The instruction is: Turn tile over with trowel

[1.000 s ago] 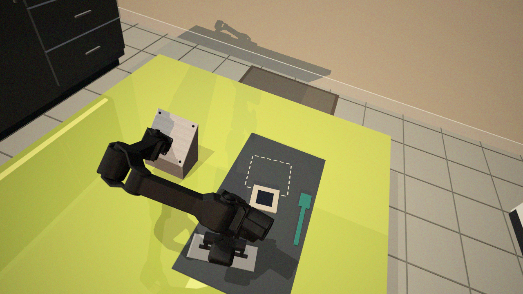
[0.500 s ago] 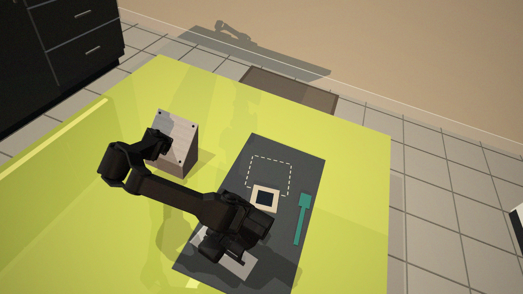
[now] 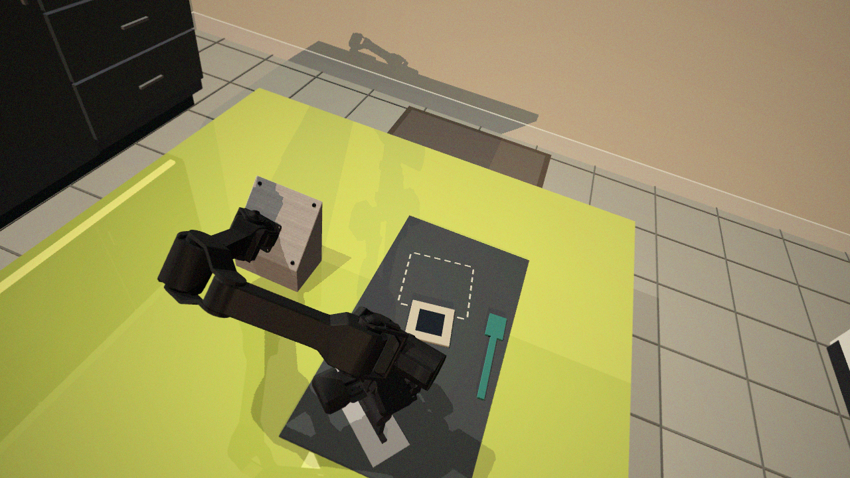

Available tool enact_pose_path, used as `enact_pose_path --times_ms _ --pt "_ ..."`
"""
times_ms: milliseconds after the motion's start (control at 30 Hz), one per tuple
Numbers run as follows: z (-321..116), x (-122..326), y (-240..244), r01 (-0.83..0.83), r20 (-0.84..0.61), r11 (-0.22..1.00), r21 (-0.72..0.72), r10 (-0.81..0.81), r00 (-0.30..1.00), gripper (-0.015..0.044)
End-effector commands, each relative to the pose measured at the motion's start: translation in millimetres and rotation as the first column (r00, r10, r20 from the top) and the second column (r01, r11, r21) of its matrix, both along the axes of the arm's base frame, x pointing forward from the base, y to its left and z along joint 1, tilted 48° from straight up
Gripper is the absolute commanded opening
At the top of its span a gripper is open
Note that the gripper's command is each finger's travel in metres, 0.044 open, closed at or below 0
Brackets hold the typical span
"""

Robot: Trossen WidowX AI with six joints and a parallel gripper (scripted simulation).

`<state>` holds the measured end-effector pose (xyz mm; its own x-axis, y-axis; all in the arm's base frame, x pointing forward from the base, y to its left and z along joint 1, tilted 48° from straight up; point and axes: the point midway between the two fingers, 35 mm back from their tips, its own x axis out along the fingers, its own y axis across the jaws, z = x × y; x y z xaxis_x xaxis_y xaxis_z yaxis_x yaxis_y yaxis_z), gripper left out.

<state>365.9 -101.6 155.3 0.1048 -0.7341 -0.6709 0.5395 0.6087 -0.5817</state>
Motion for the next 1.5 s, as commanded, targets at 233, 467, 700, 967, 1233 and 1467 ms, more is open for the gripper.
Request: enact_pose_path --times_ms 233,467,700,967,1233,1467 --pt "-0.7 -0.2 -2.0 0.216 0.232 0.975 0.061 -0.224 0.947 0.013" --pt "-0.7 -0.2 -2.0 0.219 0.235 0.974 0.063 -0.227 0.945 0.013" --pt "-0.7 -0.2 -2.0 0.219 0.235 0.974 0.063 -0.227 0.945 0.0261" --pt "-0.7 -0.2 -2.0 0.219 0.235 0.974 0.063 -0.227 0.945 0.027" --pt "-0.7 -0.2 -2.0 0.219 0.235 0.974 0.063 -0.227 0.945 0.027" --pt "22.5 -3.1 24.1 0.218 0.233 0.974 0.065 -0.227 0.946 0.027"
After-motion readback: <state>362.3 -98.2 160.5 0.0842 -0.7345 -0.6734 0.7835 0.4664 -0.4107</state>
